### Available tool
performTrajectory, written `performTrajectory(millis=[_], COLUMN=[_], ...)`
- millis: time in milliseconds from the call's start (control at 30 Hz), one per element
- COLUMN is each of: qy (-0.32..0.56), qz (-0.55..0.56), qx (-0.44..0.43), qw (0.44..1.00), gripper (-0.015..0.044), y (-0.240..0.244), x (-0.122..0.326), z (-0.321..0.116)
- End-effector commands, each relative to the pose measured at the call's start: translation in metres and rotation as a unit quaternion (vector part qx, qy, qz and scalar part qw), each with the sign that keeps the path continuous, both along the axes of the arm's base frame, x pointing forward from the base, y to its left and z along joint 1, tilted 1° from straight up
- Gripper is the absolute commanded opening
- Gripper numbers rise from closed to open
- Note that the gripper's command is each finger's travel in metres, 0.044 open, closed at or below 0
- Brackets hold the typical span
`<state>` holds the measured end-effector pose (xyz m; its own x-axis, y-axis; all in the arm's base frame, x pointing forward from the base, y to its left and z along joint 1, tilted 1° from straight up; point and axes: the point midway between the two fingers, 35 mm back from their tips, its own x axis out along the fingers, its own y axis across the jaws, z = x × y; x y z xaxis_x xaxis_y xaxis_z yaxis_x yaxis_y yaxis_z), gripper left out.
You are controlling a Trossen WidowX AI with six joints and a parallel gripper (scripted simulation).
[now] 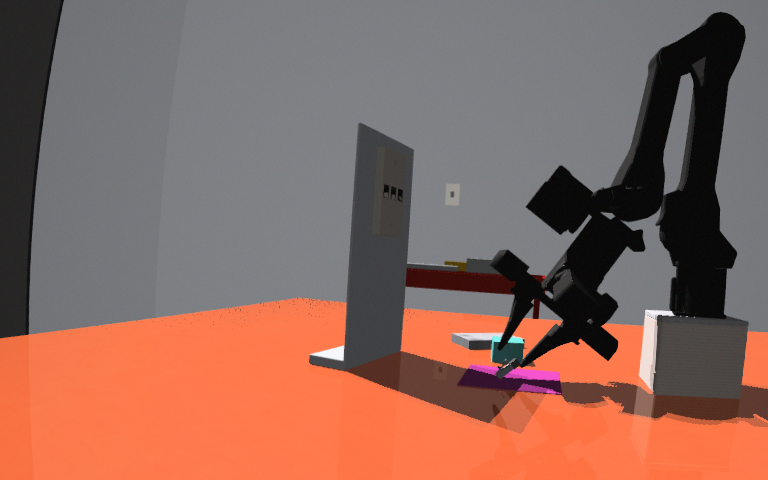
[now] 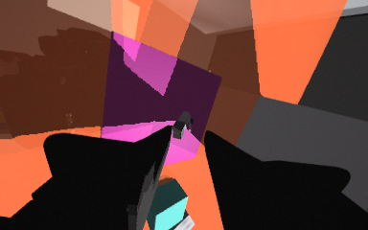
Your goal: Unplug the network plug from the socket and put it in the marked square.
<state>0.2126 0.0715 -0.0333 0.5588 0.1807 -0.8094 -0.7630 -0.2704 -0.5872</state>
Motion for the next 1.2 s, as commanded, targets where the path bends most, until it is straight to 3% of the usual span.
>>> performTrajectory(millis=[0,1167], qy=[-0.001,0.0], qz=[-0.001,0.0], qx=[0.0,0.0], qw=[1.0,1.0], gripper=[0.0156,0.0156], y=[0.0,-0.002], x=[-0.001,-0.01], z=[0.002,0.014])
